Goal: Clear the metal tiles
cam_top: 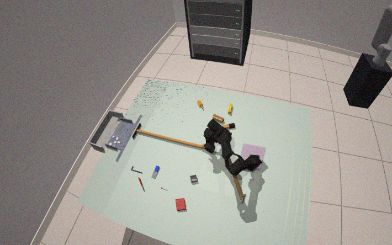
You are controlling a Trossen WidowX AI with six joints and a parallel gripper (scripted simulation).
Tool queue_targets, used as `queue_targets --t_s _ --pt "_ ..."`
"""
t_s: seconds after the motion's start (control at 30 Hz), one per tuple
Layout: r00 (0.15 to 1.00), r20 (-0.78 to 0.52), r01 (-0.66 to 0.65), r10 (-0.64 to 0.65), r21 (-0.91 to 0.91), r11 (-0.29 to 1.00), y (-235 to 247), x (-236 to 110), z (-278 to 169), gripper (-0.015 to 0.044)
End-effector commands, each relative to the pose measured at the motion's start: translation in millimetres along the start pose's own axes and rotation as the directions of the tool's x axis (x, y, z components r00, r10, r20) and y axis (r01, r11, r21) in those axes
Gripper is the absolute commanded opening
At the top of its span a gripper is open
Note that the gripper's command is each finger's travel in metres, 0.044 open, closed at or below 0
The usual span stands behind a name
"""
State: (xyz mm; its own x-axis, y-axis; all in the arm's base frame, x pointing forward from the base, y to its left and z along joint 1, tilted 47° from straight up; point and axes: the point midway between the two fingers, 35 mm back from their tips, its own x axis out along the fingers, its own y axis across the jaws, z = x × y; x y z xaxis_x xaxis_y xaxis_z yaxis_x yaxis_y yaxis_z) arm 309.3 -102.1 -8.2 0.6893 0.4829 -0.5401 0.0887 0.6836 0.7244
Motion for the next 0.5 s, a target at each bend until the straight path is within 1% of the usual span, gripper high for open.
queue_targets --t_s 0.0,0.1,0.33,0.4,0.47 --pt "1.000 0.000 -0.001 0.001 -0.005 1.000 0.2 -0.1 0.2 0.0177" --pt "1.000 0.000 -0.001 0.001 -0.005 1.000 0.2 -0.1 0.2 0.0099" --pt "1.000 0.000 -0.001 0.001 -0.005 1.000 0.2 -0.1 0.2 0.0052" --pt "1.000 0.000 -0.001 0.001 -0.005 1.000 0.2 -0.2 0.3 0.0000" --pt "1.000 0.000 -0.001 0.001 -0.004 1.000 0.2 -0.5 0.5 0.0000"
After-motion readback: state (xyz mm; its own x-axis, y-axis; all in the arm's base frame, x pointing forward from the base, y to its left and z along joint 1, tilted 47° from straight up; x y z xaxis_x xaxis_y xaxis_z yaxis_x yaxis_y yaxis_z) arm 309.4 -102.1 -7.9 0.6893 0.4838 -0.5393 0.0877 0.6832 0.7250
